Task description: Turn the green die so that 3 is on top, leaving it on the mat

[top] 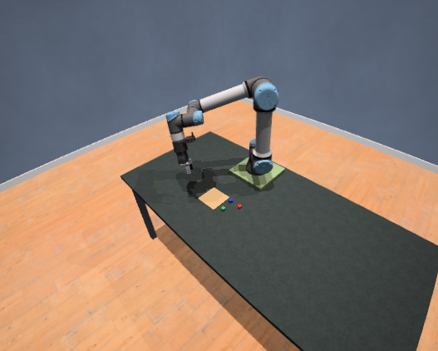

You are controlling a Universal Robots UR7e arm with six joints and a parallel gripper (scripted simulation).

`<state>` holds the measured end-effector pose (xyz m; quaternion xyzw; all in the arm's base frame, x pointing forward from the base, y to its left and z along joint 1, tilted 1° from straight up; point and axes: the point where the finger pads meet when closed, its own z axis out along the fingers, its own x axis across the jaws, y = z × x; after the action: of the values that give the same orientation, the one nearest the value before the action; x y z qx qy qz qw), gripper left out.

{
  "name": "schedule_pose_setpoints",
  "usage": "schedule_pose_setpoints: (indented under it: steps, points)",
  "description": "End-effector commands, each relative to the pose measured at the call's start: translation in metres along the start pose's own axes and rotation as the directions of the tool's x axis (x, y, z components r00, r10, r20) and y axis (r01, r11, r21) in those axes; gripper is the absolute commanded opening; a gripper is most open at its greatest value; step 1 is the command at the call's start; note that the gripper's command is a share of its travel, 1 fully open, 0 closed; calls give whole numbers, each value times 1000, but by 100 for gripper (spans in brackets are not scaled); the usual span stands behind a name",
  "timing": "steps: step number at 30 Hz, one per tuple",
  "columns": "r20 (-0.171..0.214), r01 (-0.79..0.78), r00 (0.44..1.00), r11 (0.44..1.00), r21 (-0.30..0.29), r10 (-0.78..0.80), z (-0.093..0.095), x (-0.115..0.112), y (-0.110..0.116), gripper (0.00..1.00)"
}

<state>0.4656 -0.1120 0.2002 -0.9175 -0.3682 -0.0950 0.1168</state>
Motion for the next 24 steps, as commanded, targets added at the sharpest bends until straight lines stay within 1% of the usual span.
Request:
schedule_pose_setpoints:
  steps: [1, 19, 22, 24]
  points:
    - [0, 0, 1000, 1000, -1, 0, -1, 0, 0, 100]
    - [1, 1, 1000, 1000, -2, -1, 0, 0, 0, 100]
    - [11, 3, 1000, 1000, -3, -3, 4, 3, -8, 100]
    - [28, 6, 1000, 1000, -5, -6, 9, 8, -20, 100]
